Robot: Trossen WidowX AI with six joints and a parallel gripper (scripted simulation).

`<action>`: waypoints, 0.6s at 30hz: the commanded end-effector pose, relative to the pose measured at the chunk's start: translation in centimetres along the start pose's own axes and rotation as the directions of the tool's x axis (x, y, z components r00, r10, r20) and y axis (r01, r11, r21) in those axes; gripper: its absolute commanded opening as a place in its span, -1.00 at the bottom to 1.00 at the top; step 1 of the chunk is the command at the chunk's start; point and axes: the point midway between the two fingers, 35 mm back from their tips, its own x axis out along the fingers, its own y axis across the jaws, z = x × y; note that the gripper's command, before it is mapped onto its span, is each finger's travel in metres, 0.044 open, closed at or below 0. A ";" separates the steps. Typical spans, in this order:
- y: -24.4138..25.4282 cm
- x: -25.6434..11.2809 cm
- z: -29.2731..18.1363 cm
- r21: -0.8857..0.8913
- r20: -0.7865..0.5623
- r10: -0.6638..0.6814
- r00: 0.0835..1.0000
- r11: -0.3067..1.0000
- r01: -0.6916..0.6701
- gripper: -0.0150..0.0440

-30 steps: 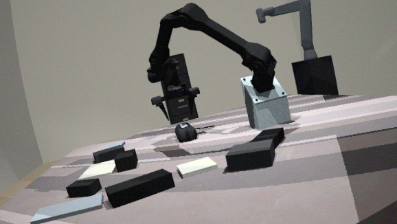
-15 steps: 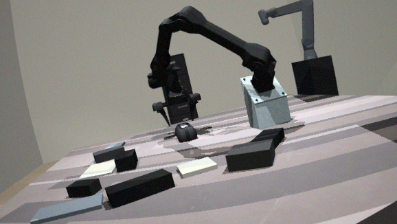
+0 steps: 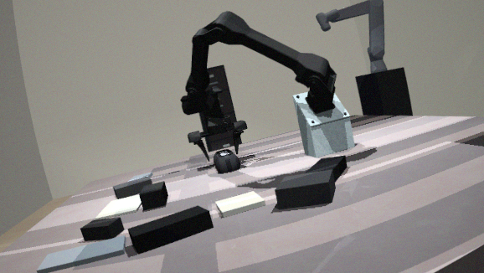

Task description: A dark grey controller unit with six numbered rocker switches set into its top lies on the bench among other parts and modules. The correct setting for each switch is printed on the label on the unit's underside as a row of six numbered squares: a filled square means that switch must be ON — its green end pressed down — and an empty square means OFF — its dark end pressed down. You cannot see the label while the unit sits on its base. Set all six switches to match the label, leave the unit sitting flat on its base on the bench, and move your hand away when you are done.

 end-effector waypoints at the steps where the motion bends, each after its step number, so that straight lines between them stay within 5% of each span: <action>1: 0.2 0.5 0.2 0.007 0.008 0.000 1.000 1.000 0.000 0.91; 8: 0.2 0.5 0.2 0.007 0.008 0.000 1.000 1.000 0.000 0.62; 18: 0.2 0.5 0.2 0.007 0.008 0.000 1.000 1.000 0.000 0.61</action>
